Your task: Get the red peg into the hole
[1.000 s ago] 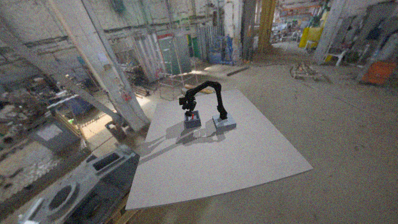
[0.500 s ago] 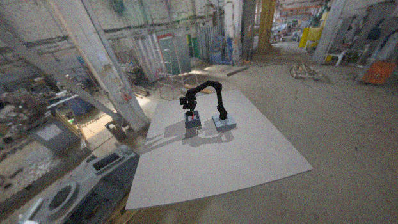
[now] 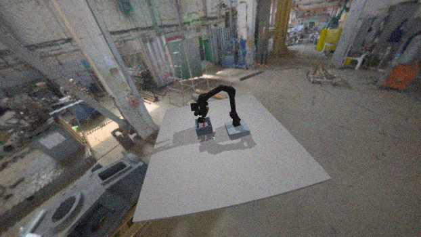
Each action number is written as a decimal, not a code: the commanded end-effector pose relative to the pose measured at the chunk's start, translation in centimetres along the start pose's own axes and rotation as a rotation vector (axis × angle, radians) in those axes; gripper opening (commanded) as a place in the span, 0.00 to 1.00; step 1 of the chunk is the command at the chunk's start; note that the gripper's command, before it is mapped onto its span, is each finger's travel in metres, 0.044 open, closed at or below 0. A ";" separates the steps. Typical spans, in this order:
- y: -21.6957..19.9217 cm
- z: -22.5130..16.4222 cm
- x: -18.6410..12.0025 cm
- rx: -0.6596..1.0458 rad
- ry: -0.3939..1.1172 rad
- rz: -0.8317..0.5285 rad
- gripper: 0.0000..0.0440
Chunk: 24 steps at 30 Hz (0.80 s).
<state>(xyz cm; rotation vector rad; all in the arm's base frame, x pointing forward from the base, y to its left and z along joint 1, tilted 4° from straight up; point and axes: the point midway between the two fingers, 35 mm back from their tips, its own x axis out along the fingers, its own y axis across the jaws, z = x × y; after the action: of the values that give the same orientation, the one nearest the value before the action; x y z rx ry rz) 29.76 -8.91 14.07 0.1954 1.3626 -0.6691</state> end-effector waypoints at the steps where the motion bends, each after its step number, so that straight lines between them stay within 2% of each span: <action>1: 0.0 -0.4 0.0 -0.009 0.005 -0.004 0.78; 24: 0.0 -1.6 -0.1 -0.035 0.020 0.005 0.72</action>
<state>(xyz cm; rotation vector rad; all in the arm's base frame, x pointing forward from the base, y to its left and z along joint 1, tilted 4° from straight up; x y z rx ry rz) 28.69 -8.24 13.95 0.1824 1.3803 -0.6498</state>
